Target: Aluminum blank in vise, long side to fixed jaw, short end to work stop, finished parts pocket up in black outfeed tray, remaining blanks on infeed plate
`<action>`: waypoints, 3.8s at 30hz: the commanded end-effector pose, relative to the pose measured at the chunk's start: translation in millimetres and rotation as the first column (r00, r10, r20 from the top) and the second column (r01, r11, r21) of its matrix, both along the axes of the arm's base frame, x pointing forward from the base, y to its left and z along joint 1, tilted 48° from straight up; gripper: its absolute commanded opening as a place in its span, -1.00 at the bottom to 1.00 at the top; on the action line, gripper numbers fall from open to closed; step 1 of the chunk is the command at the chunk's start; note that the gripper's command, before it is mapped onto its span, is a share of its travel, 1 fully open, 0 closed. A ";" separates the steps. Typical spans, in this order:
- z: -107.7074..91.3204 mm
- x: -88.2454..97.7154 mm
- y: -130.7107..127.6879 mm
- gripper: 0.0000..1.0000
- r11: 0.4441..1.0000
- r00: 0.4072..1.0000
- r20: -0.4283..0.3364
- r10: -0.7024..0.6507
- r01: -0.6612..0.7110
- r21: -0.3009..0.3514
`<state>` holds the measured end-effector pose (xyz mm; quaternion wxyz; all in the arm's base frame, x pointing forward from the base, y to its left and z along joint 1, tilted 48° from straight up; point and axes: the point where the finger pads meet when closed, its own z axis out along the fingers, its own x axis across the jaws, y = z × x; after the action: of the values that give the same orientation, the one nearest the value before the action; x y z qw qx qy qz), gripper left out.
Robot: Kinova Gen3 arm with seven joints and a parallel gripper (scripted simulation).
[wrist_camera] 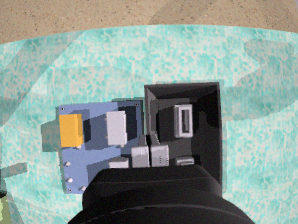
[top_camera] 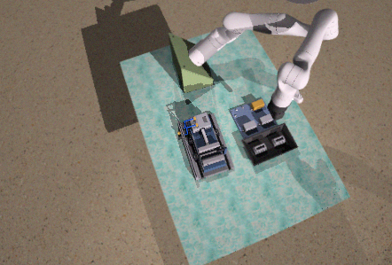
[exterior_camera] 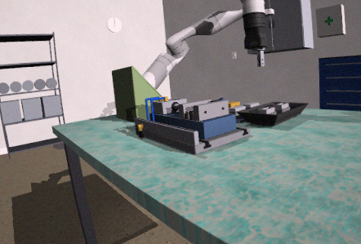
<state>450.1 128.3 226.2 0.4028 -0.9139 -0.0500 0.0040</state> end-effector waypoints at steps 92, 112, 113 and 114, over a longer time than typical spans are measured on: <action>-74.3 -60.3 86.8 1.00 1.000 1.000 0.020 0.001 -0.002 0.009; -85.5 -61.0 99.0 1.00 1.000 1.000 0.020 0.001 -0.002 0.009; -85.5 -61.0 99.0 1.00 1.000 1.000 0.020 0.001 -0.002 0.009; -85.5 -61.0 99.0 1.00 1.000 1.000 0.020 0.001 -0.002 0.009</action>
<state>389.4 226.1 142.0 0.4067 -0.9122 -0.0506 -0.0027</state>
